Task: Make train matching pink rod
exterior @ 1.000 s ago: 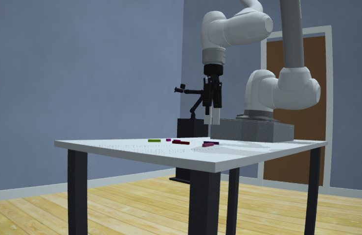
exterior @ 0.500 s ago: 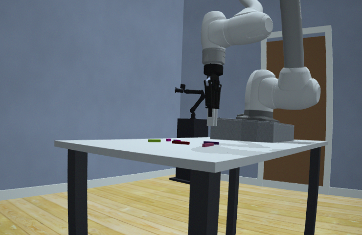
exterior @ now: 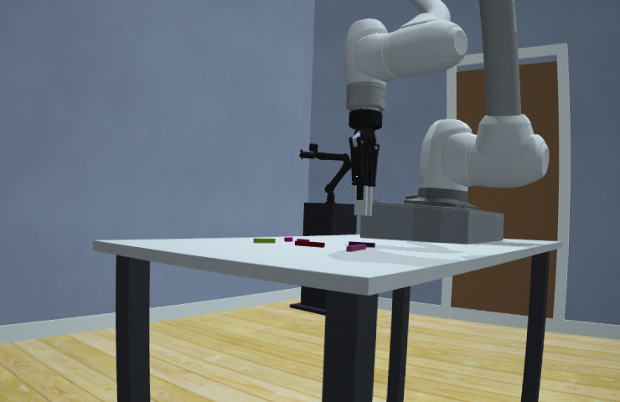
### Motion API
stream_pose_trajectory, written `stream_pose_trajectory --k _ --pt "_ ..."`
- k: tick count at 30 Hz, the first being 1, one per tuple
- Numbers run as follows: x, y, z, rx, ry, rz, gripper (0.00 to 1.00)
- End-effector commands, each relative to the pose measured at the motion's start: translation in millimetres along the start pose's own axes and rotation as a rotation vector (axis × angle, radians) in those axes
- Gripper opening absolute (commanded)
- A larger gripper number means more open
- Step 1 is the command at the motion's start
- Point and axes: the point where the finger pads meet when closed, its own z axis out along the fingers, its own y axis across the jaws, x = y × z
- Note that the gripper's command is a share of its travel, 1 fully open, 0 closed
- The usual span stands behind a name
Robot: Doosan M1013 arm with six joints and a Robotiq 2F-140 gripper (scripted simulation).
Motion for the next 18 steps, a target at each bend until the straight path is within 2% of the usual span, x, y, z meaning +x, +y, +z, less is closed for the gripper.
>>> stream_pose_trajectory --k 1,18 --pt "0 0 0 0.000 0.000 0.000 0.15" --pt "0 0 13 0.000 0.000 0.000 0.15"
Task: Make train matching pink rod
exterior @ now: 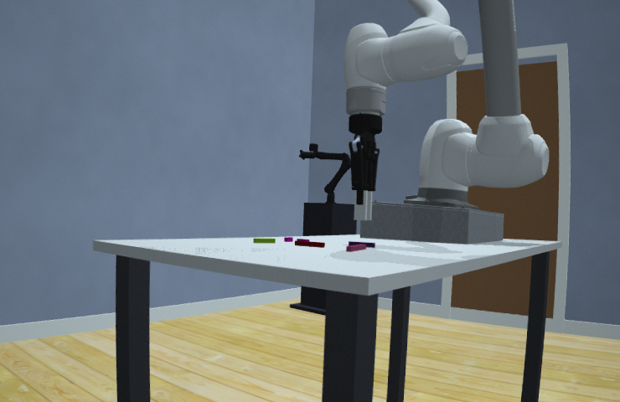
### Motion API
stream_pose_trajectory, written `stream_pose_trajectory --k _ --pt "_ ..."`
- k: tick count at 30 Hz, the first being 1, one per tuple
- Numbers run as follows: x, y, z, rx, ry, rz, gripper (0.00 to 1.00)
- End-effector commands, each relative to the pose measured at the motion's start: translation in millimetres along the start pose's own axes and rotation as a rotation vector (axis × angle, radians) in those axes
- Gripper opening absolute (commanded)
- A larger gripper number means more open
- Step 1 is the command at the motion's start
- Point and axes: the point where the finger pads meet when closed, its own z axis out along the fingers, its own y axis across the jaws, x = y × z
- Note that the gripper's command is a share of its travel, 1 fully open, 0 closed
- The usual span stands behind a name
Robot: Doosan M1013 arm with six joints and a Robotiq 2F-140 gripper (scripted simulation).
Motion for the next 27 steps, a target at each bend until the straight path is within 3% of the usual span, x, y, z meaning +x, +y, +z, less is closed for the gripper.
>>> stream_pose_trajectory --k 1,27 --pt "0 0 4 0.000 0.000 0.000 0.15" --pt "0 0 35 0.000 0.000 0.000 0.15"
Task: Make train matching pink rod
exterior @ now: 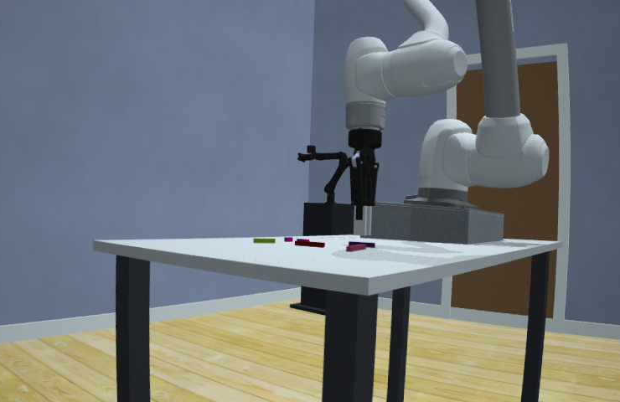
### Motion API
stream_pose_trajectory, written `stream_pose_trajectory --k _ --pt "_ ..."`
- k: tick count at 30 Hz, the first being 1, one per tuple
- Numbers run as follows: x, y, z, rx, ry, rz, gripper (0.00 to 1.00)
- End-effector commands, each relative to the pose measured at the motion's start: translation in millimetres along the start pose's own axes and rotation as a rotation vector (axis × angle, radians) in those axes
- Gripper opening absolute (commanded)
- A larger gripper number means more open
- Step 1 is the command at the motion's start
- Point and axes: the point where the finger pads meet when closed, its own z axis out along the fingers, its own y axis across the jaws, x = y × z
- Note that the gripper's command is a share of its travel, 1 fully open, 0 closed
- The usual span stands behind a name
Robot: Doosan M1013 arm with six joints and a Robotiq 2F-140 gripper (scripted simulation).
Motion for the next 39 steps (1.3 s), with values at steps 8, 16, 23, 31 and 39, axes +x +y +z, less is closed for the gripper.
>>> stream_pose_trajectory --k 8,16,23,31,39 --pt "0.0 -0.1 6.8 0.000 0.000 0.000 0.15" --pt "0.0 -0.1 7.7 0.000 0.000 0.000 0.15" --pt "0.0 -0.1 7.7 0.000 0.000 0.000 0.15" --pt "0.0 -0.1 7.7 0.000 0.000 0.000 0.15" --pt "0.0 -0.1 7.7 0.000 0.000 0.000 0.15"
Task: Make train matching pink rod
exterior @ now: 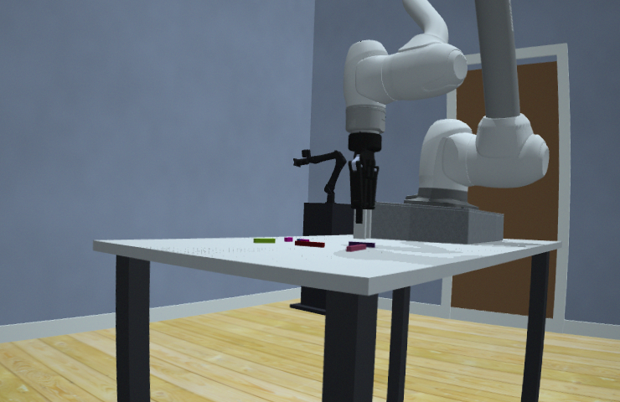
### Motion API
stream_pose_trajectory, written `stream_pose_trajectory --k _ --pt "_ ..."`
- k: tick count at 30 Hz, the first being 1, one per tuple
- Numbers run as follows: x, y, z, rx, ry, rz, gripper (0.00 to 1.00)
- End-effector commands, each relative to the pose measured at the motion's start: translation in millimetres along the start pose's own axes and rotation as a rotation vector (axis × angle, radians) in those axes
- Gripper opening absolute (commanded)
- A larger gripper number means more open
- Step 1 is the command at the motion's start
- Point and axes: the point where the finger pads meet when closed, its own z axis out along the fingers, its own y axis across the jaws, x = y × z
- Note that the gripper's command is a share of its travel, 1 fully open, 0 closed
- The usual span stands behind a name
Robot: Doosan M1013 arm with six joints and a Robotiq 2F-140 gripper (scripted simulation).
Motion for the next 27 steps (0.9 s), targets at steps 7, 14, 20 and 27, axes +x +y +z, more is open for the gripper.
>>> stream_pose_trajectory --k 7,14,20,27 --pt "-0.1 0.0 -0.1 0.000 0.000 0.000 0.15" --pt "-0.1 0.0 -0.1 0.000 0.000 0.000 0.15" --pt "-0.1 0.0 1.4 0.000 0.000 0.000 0.15" --pt "-0.1 0.0 5.3 0.000 0.000 0.000 0.15"
